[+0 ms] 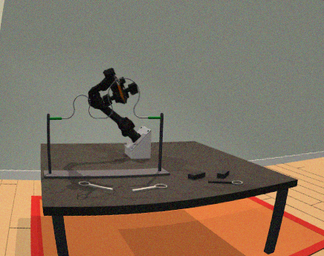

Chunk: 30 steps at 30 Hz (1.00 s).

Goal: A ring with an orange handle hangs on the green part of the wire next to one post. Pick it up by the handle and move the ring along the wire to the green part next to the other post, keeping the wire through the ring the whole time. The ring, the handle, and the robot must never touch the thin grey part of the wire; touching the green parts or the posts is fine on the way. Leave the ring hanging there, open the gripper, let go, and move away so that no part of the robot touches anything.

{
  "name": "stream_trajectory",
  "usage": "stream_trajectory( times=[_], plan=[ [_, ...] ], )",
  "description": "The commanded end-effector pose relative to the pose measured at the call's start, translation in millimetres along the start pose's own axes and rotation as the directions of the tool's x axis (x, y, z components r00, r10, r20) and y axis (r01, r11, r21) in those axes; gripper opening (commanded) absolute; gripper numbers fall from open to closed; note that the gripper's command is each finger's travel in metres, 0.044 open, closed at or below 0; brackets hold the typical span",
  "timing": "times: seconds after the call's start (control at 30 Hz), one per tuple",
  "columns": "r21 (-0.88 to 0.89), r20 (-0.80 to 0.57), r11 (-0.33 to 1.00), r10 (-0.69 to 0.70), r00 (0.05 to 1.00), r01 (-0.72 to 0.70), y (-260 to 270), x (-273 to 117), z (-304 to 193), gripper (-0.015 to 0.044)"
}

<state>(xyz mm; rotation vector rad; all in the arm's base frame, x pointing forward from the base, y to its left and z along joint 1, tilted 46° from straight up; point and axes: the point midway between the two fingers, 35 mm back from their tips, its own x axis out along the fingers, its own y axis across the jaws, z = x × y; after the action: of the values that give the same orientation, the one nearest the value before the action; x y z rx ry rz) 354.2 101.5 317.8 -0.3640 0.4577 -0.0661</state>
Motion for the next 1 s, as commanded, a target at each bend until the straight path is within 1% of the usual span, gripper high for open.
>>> stream_trajectory(
  times=[0.0,0.47,0.97],
  plan=[
    [-0.047,0.006,0.999,-0.027,1.000,0.027,-1,0,0,-0.0150],
    [-0.196,0.036,0.974,-0.107,0.994,0.112,-7,1,0,-0.0150],
    [-0.348,0.081,0.915,-0.186,0.979,0.203,-12,1,2,-0.0150]
  ],
)
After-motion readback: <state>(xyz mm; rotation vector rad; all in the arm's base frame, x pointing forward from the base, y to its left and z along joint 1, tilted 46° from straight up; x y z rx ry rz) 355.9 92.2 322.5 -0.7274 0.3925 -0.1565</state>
